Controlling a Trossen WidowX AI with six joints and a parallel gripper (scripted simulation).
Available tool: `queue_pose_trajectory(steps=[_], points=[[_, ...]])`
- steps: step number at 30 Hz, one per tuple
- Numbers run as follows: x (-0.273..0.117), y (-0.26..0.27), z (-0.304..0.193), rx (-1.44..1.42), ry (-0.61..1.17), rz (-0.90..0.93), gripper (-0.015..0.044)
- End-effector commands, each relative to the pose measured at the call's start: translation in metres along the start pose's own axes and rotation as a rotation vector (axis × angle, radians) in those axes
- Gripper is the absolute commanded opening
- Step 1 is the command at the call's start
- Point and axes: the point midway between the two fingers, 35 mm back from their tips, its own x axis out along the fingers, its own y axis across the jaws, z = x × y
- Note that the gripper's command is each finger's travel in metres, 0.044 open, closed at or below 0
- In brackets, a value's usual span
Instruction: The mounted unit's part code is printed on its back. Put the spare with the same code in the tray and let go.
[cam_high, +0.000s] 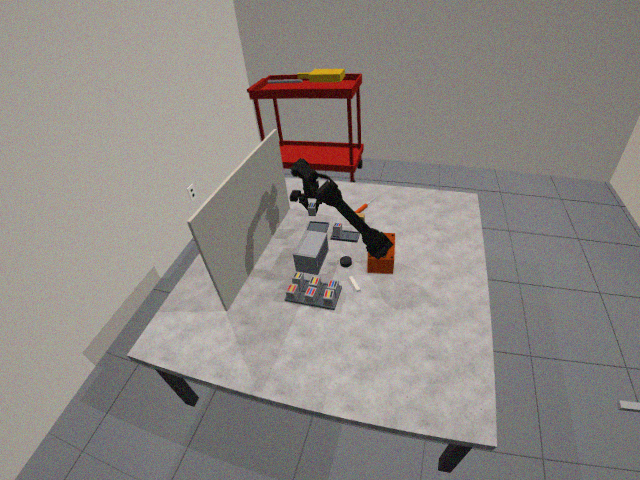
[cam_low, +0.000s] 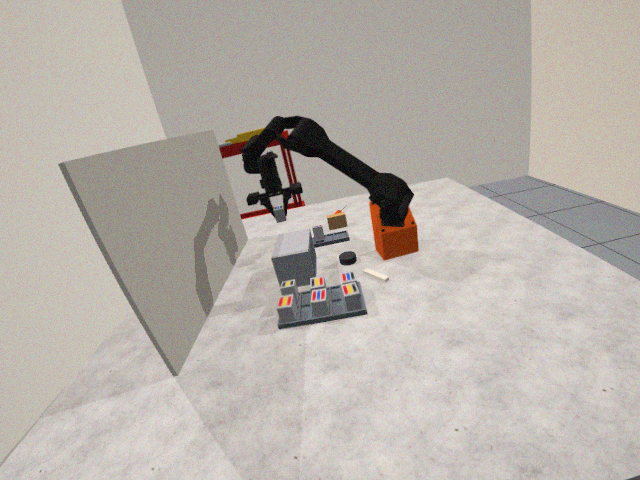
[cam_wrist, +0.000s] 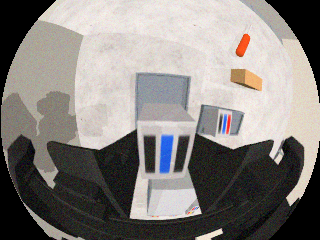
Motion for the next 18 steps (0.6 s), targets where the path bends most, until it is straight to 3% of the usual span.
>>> queue_pose_trajectory(steps=[1, 18], points=[[0.004, -0.001, 0.0, 0.006, 0.005, 0.0, 0.0], [0.02, 0.0, 0.0, 0.006, 0.006, 0.001, 0.0]])
